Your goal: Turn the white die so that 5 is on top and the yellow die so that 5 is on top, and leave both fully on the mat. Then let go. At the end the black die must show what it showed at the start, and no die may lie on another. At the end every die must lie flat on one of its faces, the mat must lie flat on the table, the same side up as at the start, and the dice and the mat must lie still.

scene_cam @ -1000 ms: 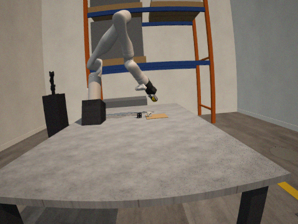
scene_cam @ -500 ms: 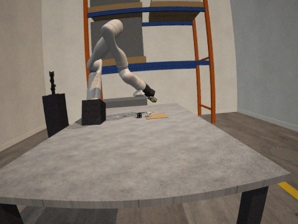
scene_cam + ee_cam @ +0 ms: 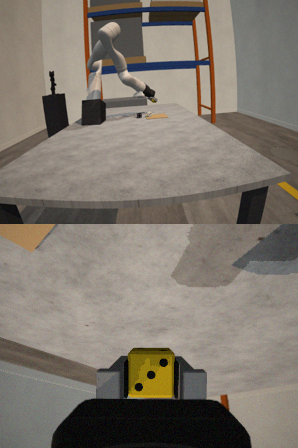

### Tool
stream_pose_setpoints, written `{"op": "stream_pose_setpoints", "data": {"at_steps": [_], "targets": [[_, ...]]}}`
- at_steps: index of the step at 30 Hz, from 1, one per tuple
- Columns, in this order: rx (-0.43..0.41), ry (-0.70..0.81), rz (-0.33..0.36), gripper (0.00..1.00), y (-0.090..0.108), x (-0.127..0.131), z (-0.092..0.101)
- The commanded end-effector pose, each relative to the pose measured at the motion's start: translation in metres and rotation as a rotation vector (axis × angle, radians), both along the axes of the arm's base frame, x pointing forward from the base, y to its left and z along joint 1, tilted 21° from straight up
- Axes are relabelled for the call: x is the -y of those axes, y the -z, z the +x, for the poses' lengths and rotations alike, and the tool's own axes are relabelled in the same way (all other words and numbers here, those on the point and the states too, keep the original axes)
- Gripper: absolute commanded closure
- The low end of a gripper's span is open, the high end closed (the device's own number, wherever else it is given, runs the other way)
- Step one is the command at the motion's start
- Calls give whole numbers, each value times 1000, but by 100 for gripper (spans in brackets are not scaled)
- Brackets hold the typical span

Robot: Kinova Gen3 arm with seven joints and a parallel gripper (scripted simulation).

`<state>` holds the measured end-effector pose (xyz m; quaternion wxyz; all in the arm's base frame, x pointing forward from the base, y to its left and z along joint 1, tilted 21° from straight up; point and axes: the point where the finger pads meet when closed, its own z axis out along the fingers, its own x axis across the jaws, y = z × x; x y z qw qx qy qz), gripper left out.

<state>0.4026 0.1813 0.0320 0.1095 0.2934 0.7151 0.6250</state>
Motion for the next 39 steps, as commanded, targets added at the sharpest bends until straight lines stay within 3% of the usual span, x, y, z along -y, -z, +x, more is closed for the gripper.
{"op": "stream_pose_setpoints", "data": {"at_steps": [1, 9, 24, 39], "targets": [[-4, 0, 4, 43, 3, 0, 0], [-4, -1, 4, 43, 16, -5, 0], [-4, -1, 4, 43, 59, -21, 0], [-4, -1, 4, 43, 64, -22, 0]]}}
